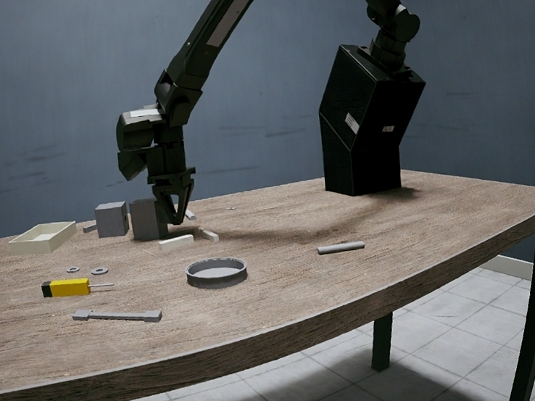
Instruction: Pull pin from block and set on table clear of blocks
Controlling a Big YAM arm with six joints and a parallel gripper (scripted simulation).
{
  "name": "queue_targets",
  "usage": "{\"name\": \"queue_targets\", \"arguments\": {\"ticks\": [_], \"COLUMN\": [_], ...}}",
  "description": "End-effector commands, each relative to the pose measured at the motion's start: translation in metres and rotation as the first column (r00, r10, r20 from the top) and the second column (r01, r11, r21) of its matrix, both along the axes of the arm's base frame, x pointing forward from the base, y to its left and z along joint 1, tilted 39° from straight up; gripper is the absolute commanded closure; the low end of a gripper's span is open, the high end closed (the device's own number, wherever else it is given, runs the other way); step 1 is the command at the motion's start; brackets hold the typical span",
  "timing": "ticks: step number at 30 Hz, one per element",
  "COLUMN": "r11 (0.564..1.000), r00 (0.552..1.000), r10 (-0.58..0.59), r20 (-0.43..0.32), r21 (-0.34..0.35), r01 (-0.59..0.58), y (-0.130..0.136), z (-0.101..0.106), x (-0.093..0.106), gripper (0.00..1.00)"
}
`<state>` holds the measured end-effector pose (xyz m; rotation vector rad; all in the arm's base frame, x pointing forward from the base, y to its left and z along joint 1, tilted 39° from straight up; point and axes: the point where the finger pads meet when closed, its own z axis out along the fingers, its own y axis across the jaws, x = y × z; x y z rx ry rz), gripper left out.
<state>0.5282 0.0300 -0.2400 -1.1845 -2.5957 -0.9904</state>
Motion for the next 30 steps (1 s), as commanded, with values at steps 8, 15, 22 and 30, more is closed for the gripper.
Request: {"name": "queue_targets", "arguments": {"ticks": [8,15,22,30], "r11": [1.000,1.000,1.000,1.000], "r00": [1.000,1.000,1.000,1.000], "r10": [0.004,0.008,0.009,0.019], "r20": [0.013,0.007,0.007,-0.006], "r21": [-0.006,-0.006,-0.006,-0.004], "r01": [-0.004,-0.008,-0.009,-0.019], "y": [0.0109,0.0128,0.0130,0.0167], "z": [0.0018,0.0027,0.0028,0.0046], "x": [0.0032,0.0009,0.0007,-0.0040], "gripper": [1.00,1.00,1.00,1.00]}}
